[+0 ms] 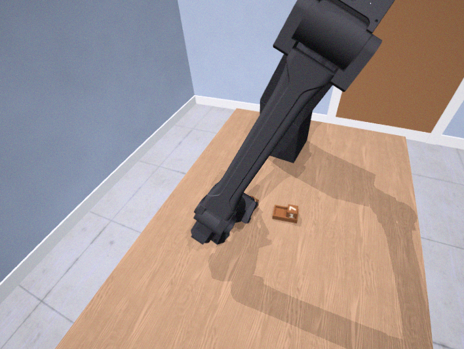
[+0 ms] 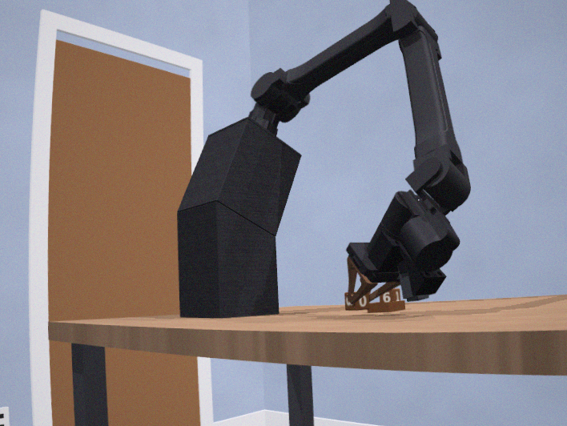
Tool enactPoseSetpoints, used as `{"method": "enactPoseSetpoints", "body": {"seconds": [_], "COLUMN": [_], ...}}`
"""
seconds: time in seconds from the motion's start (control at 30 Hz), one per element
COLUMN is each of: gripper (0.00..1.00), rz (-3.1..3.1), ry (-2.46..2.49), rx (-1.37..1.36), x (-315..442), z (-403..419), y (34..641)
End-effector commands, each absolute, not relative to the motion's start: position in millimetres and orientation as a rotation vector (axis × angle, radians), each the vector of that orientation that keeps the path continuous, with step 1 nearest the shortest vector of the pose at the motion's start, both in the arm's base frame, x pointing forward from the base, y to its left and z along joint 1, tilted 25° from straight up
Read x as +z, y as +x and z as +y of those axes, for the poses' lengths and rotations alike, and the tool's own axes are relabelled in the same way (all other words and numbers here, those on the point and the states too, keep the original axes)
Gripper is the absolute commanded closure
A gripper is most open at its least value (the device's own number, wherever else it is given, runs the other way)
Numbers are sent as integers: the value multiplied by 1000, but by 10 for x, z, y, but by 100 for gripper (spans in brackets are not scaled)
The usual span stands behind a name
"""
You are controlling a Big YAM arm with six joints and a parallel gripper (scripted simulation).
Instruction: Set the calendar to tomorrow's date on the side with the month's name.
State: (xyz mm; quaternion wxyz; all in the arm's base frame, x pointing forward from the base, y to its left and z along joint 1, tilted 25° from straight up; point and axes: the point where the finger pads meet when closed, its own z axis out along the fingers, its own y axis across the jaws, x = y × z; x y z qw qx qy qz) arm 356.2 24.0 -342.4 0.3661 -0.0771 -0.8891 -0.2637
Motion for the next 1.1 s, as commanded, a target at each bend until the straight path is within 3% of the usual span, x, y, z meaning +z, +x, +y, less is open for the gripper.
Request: {"method": "enactPoseSetpoints", "body": {"seconds": [0.0, 1.07], "gripper": [74, 74], "rz": [-2315, -2311], "ry": [-195, -197], "rx": [-673, -675], "x": [-3458, -3442], "z": [263, 258], "y": [3679, 3659]}}
